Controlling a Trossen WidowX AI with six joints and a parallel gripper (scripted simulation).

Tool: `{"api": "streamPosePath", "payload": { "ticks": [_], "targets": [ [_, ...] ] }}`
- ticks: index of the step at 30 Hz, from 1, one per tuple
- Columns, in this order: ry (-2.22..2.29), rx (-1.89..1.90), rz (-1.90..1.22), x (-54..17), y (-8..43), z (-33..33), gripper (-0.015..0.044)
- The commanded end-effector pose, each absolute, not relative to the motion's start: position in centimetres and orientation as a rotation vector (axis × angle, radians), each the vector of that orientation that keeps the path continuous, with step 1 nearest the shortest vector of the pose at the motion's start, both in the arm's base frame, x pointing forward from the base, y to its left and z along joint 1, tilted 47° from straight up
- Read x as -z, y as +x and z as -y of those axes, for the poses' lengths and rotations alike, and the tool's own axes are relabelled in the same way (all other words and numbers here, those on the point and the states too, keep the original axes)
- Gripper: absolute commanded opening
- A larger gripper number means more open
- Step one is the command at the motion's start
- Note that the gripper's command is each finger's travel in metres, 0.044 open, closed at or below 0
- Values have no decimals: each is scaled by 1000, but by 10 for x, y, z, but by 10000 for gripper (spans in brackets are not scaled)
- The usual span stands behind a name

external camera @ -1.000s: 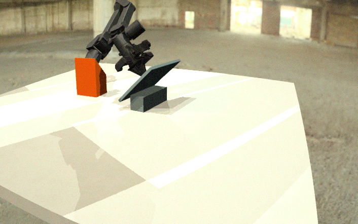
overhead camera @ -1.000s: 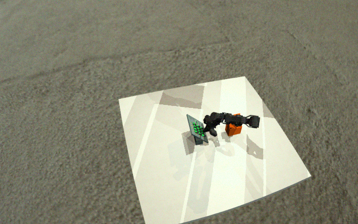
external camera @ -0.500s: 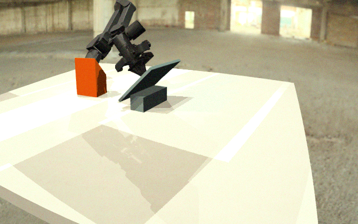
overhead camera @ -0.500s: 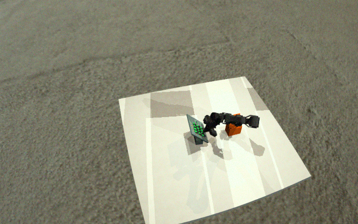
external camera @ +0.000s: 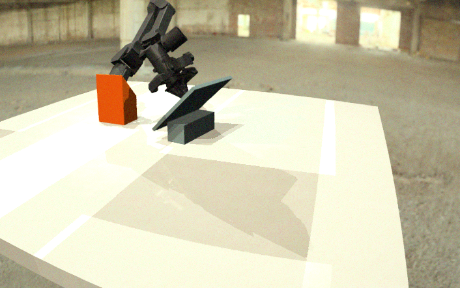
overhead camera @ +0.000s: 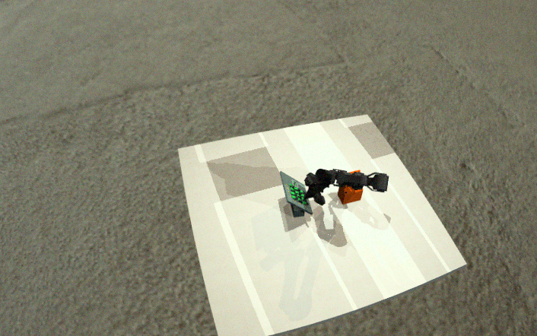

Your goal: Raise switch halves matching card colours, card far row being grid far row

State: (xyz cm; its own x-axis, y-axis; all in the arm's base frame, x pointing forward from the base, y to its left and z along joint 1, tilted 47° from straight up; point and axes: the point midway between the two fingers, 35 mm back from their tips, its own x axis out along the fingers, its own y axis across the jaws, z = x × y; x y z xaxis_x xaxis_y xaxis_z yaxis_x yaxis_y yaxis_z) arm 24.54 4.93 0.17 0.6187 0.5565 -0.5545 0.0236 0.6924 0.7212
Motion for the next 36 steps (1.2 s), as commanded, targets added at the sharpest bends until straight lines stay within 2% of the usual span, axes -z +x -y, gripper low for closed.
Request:
{"api": "streamPosePath", "payload": {
  "ticks": [1, 19, 30, 36],
  "targets": [
    [762, -340, -863, -1, 246, -50, 0],
    [762, -340, -863, 0, 247, -51, 0],
    [762, -327, -843, -34, 206, -15, 0],
    [762, -327, -842, -34, 205, -15, 0]
  ]
}}
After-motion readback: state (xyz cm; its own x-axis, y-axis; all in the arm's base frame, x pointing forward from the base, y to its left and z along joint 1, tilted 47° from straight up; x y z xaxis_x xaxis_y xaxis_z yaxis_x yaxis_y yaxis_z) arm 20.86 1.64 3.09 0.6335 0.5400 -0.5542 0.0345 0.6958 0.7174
